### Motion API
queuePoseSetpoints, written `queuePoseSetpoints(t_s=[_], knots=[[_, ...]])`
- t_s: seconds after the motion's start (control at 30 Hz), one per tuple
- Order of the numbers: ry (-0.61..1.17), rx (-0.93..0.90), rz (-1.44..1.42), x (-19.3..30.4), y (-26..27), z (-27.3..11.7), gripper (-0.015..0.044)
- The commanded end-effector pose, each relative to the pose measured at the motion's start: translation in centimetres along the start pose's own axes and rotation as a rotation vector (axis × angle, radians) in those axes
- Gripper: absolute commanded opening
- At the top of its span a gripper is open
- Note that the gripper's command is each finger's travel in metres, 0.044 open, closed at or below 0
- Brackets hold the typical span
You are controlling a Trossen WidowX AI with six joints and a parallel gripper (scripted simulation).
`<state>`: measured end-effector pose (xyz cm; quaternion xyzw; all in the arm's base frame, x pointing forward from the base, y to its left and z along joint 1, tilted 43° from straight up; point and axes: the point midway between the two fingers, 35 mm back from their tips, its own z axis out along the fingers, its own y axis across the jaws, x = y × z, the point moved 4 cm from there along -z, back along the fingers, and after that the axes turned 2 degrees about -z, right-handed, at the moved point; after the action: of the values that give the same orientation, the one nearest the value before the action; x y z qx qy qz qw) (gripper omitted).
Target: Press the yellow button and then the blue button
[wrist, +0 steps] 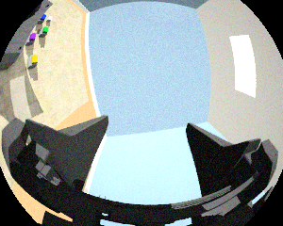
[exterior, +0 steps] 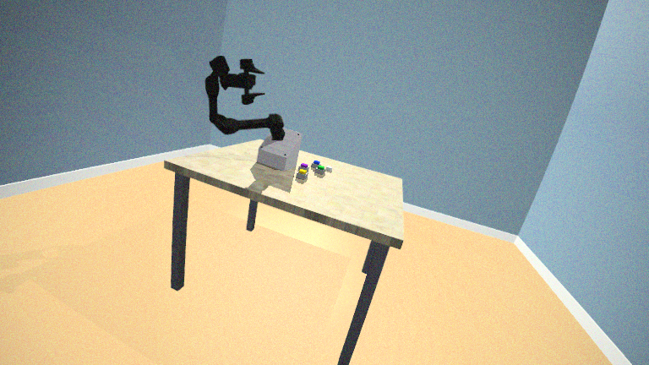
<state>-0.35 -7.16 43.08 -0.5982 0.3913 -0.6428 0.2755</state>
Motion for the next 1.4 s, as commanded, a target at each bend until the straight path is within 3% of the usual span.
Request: queuePoseSetpoints(t_s=[0.0, 0.27, 0.43, 0.67, 0.93, 1.17, 1.37], knots=[[-0.001, -0.009, 0.008, -0.2, -0.1, 0.3, 0.0400], [0.064, -0.385, 0.334, -6.3, -0.4, 10.7, 0.0400], [0.206, -0.623, 0.551, -9.8, 2.8, 16.8, 0.0400], [0.457, -0.857, 0.776, -13.1, 9.1, 21.9, 0.0400], [0.857, -1.060, 0.969, -16.2, 18.4, 24.2, 0.0400], [1.276, -1.145, 1.054, -18.4, 26.6, 22.6, 0.0400], [1.317, -1.147, 1.057, -18.6, 27.3, 22.2, 0.0400]])
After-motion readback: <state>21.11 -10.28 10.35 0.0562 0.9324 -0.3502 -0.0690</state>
